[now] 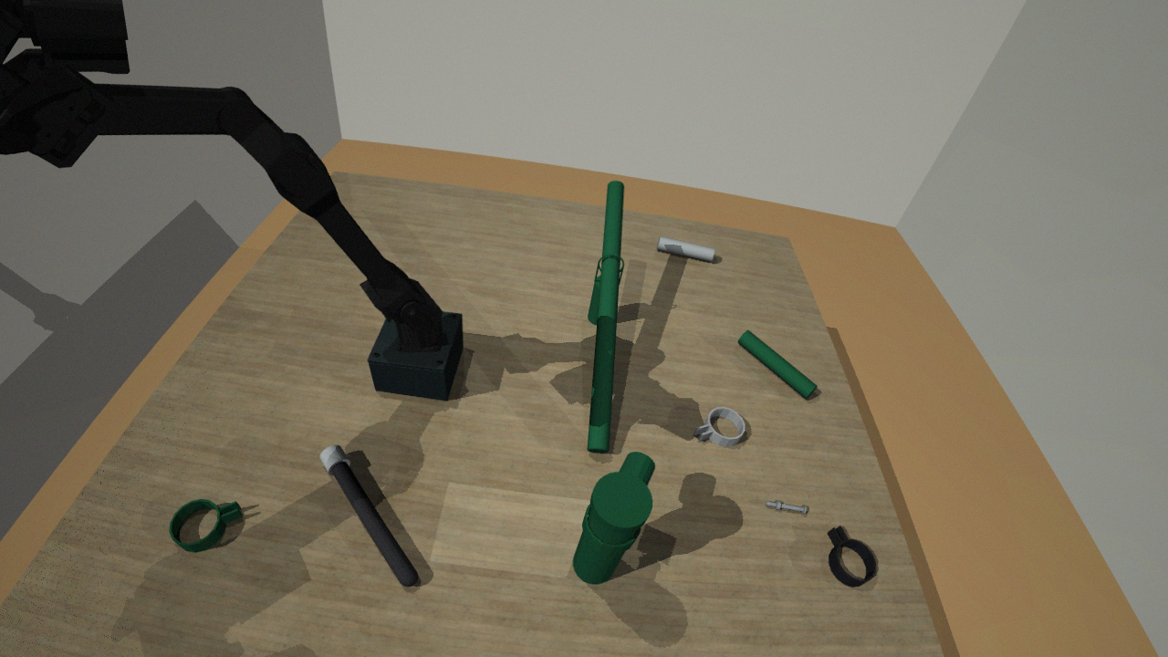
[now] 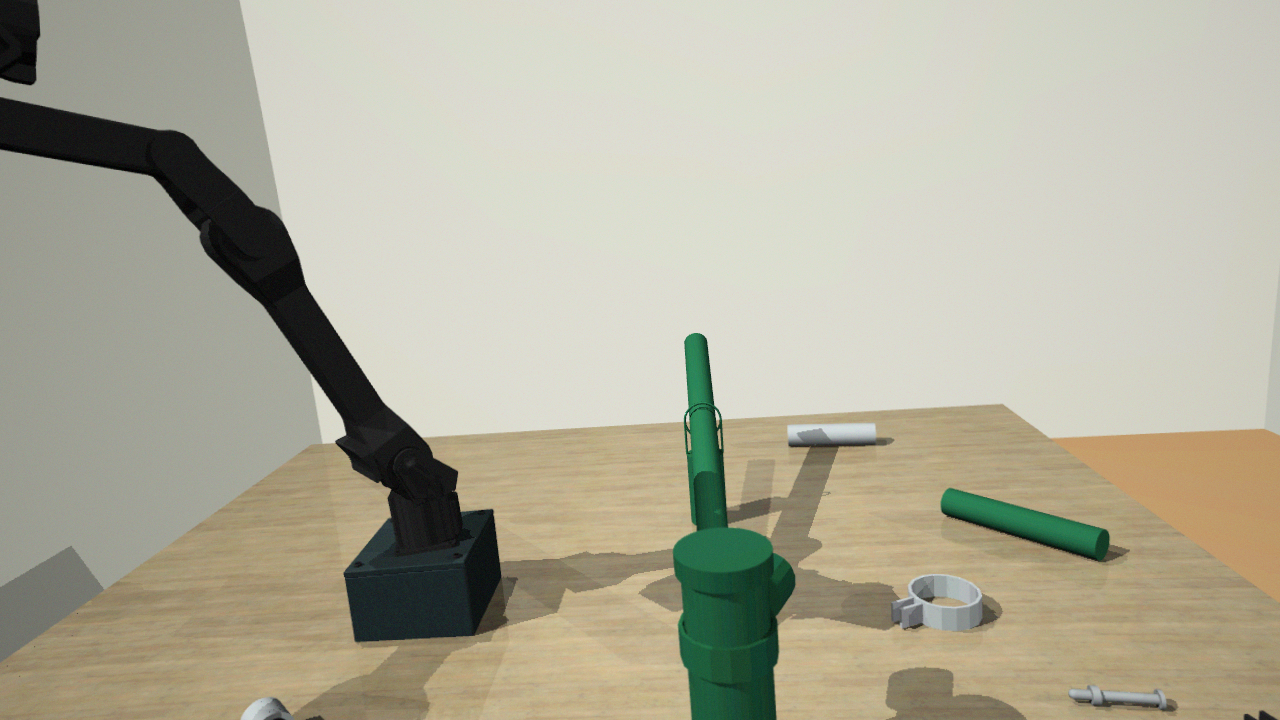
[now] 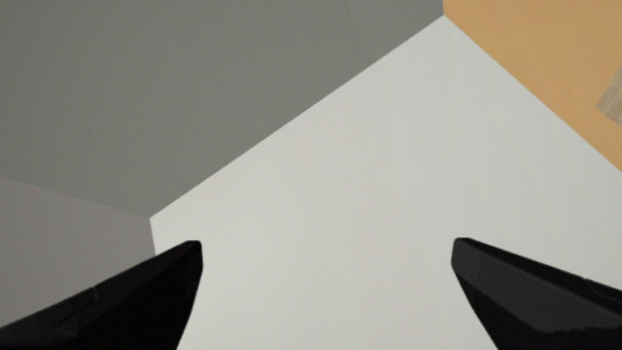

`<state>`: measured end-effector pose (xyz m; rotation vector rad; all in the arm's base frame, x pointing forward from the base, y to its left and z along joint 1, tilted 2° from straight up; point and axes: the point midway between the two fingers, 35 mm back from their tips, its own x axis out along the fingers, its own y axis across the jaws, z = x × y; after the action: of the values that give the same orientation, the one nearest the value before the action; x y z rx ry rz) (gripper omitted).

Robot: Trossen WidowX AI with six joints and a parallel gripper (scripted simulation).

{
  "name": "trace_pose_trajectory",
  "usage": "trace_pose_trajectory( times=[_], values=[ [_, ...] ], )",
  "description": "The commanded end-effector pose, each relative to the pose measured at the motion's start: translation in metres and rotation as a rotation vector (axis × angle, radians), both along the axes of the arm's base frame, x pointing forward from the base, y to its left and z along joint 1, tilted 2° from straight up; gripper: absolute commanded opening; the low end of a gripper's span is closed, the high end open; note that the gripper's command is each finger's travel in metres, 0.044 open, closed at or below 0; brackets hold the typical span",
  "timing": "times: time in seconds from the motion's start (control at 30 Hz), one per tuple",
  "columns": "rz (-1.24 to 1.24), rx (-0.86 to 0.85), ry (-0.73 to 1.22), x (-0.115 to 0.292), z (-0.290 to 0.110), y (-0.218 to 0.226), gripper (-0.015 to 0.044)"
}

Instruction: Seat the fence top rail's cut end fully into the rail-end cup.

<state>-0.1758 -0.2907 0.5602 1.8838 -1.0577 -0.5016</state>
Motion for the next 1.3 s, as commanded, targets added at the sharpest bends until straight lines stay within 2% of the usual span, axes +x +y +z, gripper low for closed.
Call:
trace_pose_trajectory(
  times=[0.0,0.13,0.3,0.37,0.6,0.97,1.13,1.27],
  values=[
    [0.008,0.004,-0.014,0.002,0.001,-0.001,0.0426],
    [0.159,0.109,-0.291,0.033,0.012,-0.023,0.044],
    [0.371,0.322,-0.685,0.08,0.025,-0.054,0.044],
    [0.381,0.326,-0.754,0.081,0.026,-0.058,0.044],
    [0.57,0.662,-1.185,0.138,0.025,-0.093,0.044],
    [0.685,1.392,-1.799,0.266,-0.013,-0.126,0.044],
    [0.566,1.766,-2.057,0.33,-0.051,-0.125,0.044],
    [0.371,2.042,-2.237,0.38,-0.09,-0.112,0.044]
  ],
)
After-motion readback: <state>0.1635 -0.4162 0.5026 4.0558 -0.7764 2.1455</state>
